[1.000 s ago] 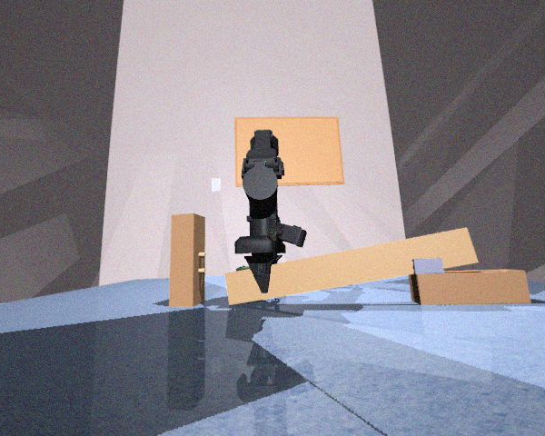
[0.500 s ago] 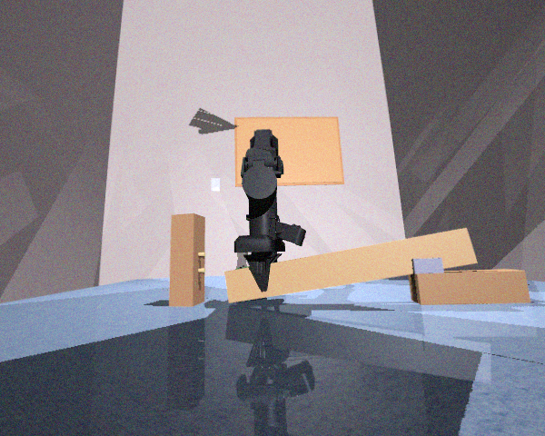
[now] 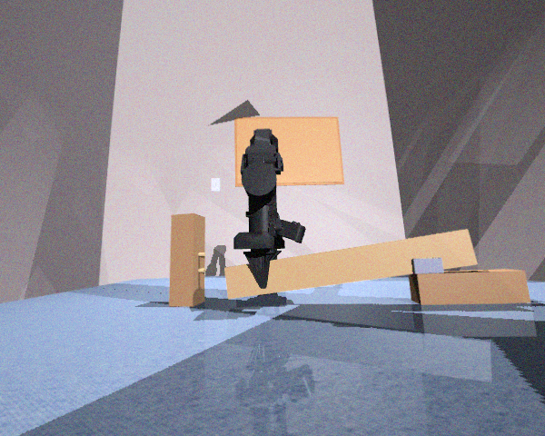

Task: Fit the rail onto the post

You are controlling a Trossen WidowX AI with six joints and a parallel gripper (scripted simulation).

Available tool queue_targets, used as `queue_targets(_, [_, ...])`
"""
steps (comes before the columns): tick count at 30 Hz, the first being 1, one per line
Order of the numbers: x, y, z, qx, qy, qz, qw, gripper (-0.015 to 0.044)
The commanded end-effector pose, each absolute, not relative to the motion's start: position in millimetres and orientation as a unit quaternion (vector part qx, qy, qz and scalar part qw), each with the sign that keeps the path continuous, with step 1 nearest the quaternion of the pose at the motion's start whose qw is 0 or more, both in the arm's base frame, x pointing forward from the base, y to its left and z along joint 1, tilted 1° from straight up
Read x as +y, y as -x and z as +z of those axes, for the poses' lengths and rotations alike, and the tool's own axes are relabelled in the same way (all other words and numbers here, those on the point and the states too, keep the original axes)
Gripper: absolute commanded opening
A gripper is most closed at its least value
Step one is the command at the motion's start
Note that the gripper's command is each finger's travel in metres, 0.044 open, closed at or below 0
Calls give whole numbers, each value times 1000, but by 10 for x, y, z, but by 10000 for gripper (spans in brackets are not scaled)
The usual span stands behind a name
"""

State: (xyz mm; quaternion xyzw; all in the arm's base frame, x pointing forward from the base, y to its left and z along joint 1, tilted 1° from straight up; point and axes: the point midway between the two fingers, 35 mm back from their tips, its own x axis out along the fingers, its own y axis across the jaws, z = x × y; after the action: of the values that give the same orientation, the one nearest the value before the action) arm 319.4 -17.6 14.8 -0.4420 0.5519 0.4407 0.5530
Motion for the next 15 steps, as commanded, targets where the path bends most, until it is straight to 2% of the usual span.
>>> queue_targets(1, [-169, -3241, 218, 544, 445, 440, 558, 0])
queue_targets(15, [-173, -3254, 288, 544, 445, 440, 559, 0])
